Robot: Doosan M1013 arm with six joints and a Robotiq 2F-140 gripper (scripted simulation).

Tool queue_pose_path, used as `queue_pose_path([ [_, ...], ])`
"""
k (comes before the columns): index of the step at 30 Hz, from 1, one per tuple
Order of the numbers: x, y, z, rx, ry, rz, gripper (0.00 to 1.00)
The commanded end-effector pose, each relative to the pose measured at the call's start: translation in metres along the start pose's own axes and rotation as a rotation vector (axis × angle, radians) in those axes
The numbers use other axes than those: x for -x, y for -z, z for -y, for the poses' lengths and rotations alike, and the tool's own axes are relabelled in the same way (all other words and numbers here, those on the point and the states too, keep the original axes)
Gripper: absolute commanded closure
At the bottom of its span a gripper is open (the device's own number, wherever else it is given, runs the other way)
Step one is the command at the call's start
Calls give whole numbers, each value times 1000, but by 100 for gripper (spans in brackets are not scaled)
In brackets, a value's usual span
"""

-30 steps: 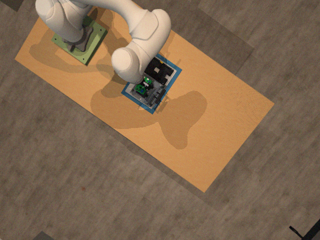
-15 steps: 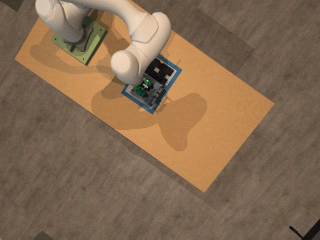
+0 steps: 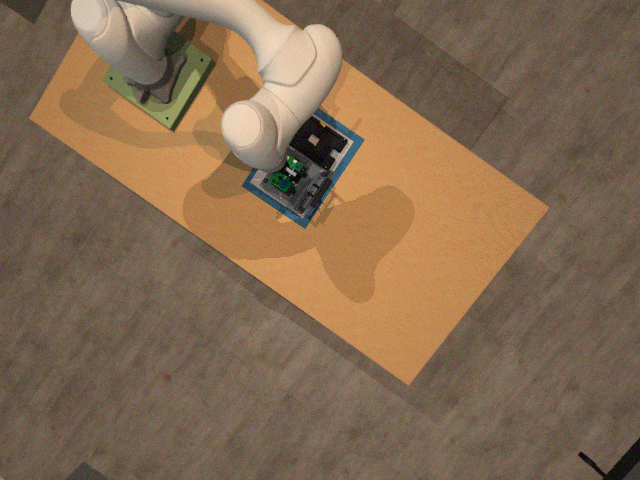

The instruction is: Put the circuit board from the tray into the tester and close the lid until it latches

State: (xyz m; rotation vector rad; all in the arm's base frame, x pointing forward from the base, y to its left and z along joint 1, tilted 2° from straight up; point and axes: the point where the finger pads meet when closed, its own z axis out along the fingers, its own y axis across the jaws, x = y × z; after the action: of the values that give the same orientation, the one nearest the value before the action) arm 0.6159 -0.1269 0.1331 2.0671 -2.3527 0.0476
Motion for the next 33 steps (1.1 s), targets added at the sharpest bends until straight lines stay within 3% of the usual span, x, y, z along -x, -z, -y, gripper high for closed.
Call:
queue_pose_path([
  [1, 0, 0, 0, 0, 0, 0, 54],
  [33, 0, -5, 0, 0, 0, 0, 54],
])
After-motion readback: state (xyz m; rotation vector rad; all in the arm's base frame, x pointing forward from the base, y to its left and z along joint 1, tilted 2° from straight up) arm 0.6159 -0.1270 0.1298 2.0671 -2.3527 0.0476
